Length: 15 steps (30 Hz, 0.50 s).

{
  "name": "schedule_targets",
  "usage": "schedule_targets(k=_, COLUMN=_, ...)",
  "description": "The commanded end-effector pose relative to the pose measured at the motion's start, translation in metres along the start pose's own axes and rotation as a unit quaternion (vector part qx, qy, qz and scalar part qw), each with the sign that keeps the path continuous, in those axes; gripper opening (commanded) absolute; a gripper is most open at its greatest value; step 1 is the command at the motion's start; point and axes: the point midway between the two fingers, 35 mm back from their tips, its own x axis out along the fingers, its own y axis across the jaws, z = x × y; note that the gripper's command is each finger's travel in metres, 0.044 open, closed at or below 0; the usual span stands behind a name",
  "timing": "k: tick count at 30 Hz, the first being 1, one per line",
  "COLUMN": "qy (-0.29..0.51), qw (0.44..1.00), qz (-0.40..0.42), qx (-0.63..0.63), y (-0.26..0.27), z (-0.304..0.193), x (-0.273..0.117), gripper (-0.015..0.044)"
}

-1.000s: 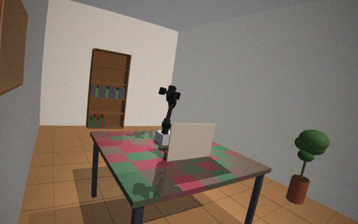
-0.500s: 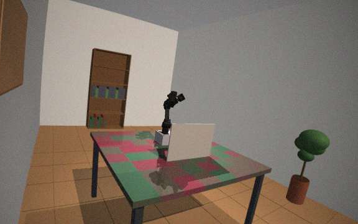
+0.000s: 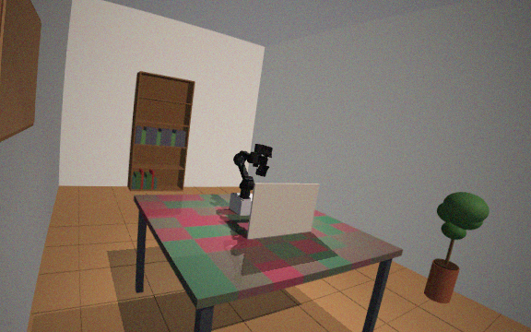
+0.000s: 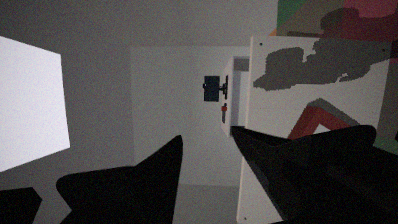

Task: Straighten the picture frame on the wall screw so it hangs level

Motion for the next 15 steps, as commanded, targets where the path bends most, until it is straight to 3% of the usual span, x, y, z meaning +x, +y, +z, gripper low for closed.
schedule_targets(k=1, qy=0.071, qw=0.953, qz=-0.058, qx=0.288, y=-0.0543, z=-0.0465, x=-0.0241, gripper=0.026)
schedule_targets(k=15, qy=0.074, qw=0.948, qz=-0.061, qx=0.302, y=-0.0567, z=-0.0488, x=-0.0254, gripper=0.026)
